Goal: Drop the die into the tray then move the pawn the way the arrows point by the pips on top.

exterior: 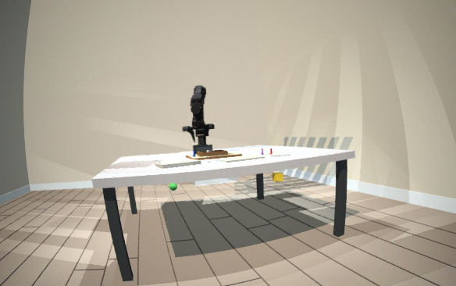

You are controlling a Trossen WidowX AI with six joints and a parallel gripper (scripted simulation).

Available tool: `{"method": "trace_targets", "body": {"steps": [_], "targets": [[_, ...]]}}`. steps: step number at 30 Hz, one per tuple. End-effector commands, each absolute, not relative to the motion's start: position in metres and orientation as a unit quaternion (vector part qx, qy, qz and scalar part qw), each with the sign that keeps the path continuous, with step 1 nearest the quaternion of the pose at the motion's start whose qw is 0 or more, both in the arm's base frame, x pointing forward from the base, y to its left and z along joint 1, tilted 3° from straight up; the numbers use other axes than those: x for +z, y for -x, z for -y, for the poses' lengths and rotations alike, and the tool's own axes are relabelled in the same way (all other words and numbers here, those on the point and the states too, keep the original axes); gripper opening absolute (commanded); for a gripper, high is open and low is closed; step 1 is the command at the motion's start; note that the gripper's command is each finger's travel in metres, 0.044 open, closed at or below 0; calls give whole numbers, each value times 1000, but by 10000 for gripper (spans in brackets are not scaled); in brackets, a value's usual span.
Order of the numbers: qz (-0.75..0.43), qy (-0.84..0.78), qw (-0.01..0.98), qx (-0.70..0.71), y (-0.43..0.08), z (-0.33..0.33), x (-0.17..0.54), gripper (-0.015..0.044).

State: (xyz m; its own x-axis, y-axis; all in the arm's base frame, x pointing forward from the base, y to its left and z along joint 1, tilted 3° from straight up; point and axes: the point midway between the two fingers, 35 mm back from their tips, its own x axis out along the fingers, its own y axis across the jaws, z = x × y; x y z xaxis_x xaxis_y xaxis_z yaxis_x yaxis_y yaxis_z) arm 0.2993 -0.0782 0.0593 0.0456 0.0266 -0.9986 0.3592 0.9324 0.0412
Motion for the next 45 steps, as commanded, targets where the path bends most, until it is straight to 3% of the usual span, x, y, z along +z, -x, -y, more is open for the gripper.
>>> {"method": "trace_targets", "body": {"steps": [1,45], "targets": [[-686,-195,679,-174,-297,113,42,200],[-686,-195,679,-174,-297,113,-15,200]]}}
